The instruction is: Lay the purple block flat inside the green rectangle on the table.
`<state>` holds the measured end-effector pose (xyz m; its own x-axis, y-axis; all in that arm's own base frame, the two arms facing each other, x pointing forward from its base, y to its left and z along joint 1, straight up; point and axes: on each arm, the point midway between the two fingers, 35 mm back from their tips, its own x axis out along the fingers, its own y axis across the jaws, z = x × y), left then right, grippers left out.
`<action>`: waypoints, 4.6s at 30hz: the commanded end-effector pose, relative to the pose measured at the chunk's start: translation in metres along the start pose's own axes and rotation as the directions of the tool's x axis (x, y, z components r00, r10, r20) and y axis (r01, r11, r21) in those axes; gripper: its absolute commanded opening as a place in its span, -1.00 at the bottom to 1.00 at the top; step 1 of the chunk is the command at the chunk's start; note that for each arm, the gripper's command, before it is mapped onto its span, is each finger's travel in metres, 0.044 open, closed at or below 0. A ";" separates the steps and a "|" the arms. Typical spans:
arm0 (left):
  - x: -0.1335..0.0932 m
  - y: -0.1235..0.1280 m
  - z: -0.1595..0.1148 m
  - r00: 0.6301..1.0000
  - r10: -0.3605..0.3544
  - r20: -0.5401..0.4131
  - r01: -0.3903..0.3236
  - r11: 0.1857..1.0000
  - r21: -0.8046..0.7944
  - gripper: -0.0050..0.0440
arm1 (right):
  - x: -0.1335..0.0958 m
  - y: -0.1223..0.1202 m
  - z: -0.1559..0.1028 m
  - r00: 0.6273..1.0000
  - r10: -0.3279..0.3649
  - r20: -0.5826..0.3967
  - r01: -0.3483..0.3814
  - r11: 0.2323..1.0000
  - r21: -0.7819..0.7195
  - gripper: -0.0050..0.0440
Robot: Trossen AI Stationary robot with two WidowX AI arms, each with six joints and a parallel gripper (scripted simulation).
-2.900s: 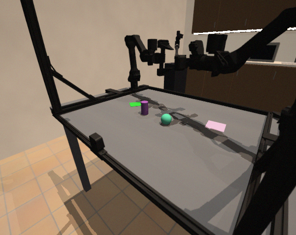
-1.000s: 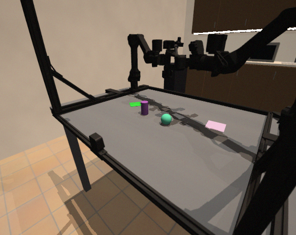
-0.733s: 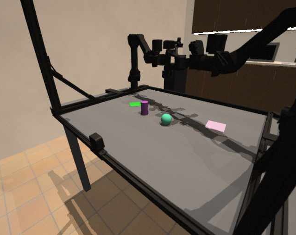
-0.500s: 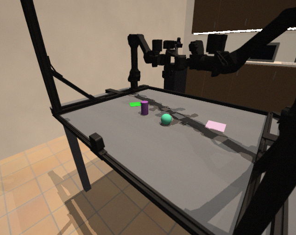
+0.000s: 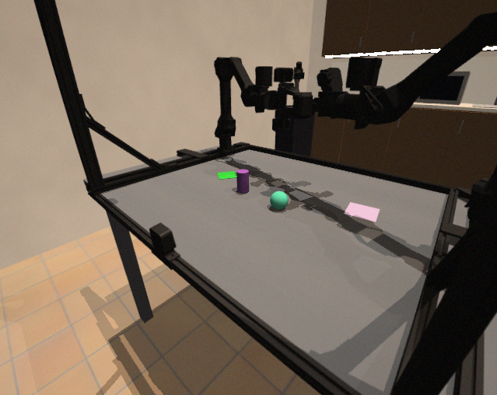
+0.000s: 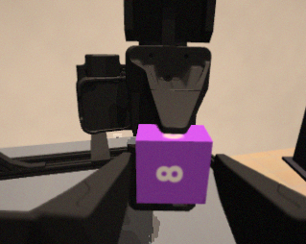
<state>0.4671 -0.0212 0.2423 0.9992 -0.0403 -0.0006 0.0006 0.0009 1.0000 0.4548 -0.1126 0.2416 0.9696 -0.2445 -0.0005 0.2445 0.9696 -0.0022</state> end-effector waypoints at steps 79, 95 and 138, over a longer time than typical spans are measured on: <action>-0.123 -0.172 0.000 0.144 -0.990 -0.001 0.990 0.144 0.000 -0.80 | -0.153 0.070 0.075 0.974 0.222 0.046 -0.223 0.975 0.002 1.00; -0.149 -0.170 0.002 0.001 -1.000 -0.001 1.000 0.001 0.006 -0.80 | -0.162 0.075 0.081 0.968 0.244 0.051 -0.245 0.970 0.002 1.00; -0.176 -0.186 0.142 0.001 -1.000 -0.001 0.952 0.000 0.305 -0.80 | -0.162 0.075 0.081 0.968 0.244 0.051 -0.245 0.970 0.002 1.00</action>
<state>0.2875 -0.1541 0.0712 0.0120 -0.0013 -0.9999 0.9418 -0.3360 0.0118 0.3159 -0.0009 0.3227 0.9987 -0.0060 0.0498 0.0060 1.0000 -0.0003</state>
